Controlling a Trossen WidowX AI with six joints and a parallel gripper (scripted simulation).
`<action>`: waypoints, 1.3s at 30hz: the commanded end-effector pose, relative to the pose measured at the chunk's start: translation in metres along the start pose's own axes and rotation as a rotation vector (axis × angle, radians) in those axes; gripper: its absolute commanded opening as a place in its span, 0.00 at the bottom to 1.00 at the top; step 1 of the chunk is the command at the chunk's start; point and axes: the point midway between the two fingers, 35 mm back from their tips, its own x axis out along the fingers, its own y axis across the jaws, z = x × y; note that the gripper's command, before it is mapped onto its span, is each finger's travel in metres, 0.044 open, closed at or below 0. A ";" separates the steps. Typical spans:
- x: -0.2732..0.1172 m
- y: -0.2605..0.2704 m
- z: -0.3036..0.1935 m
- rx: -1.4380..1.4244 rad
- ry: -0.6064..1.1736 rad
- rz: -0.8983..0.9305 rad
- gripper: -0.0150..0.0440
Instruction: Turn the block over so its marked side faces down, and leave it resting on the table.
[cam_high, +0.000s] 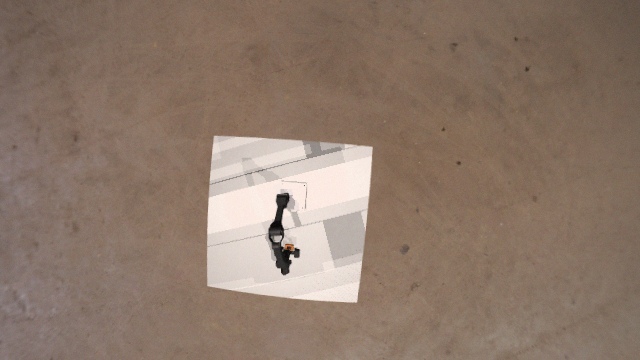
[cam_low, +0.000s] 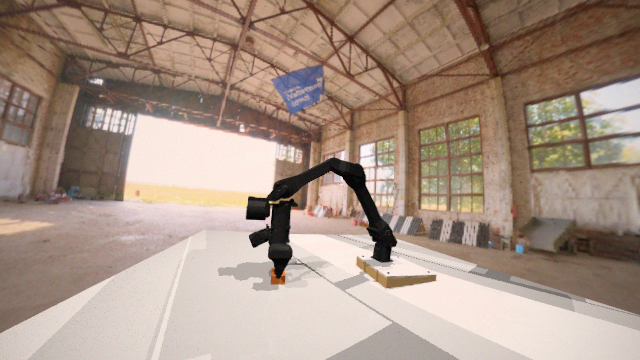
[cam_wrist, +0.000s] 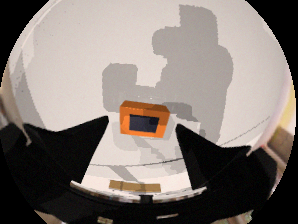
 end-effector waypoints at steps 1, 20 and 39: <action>0.006 -0.001 0.000 0.003 0.000 -0.005 1.00; 0.017 -0.001 -0.001 0.003 0.000 -0.005 0.68; 0.006 -0.001 0.000 0.003 0.000 -0.005 0.36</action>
